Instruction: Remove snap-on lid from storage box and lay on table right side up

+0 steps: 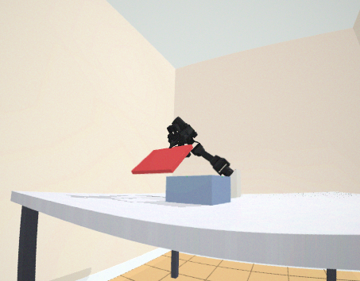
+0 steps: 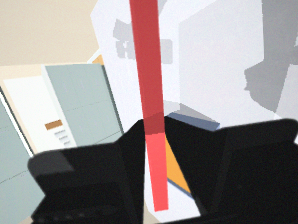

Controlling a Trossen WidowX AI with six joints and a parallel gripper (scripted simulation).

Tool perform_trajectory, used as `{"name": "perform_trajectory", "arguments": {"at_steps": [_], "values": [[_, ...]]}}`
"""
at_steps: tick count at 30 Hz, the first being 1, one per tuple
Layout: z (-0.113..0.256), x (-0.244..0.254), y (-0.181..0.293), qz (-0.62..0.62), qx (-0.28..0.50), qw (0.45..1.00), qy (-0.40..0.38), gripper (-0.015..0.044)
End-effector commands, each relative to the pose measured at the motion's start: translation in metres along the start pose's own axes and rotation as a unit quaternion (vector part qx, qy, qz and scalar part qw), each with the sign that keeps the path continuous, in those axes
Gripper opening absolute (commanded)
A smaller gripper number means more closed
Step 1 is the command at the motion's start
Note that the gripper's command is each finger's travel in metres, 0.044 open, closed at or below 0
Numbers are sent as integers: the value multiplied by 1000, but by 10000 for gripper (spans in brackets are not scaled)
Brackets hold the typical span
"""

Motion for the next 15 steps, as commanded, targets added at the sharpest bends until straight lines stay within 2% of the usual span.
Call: {"name": "perform_trajectory", "arguments": {"at_steps": [1,15], "values": [[3,3,-9,-3,2,1000,-8,0],[6,2,-38,-2,2,1000,-8,0]]}}
Point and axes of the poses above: the point midway between the two fingers, 35 mm back from their tips, its own z axis back along the fingers, its own x axis across the jaws, y = z × x, the point moved 1 cm from there along z, back along the fingers, and after that the axes turned 3 degrees about -z, right-handed, at the moved point
